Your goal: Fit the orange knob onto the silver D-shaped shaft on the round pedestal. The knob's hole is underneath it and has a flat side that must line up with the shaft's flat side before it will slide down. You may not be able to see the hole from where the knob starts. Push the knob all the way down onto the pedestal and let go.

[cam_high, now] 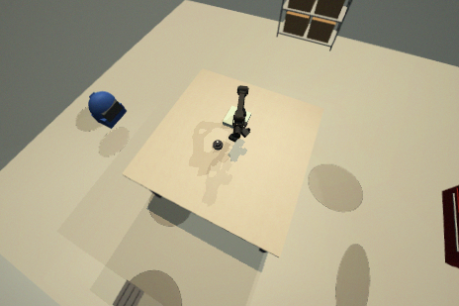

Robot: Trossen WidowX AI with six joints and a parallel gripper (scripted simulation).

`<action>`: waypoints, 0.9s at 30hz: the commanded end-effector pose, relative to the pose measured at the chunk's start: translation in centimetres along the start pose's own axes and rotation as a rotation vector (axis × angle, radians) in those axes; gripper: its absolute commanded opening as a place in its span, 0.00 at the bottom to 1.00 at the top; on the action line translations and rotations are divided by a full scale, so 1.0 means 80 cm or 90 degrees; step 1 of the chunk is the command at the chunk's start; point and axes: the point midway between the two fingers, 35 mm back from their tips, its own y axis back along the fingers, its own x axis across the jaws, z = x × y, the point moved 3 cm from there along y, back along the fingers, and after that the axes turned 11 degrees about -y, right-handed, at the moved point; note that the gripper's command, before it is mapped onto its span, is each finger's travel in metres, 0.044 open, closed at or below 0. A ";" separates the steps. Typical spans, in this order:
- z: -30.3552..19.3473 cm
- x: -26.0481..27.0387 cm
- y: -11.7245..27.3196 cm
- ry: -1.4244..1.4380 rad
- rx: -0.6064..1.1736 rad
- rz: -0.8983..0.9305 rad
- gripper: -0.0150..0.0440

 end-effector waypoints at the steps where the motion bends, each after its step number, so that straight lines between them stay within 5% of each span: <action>1: 0.002 0.001 0.007 0.000 -0.008 -0.038 0.25; 27: 0.021 0.015 0.068 0.000 -0.078 -0.389 0.25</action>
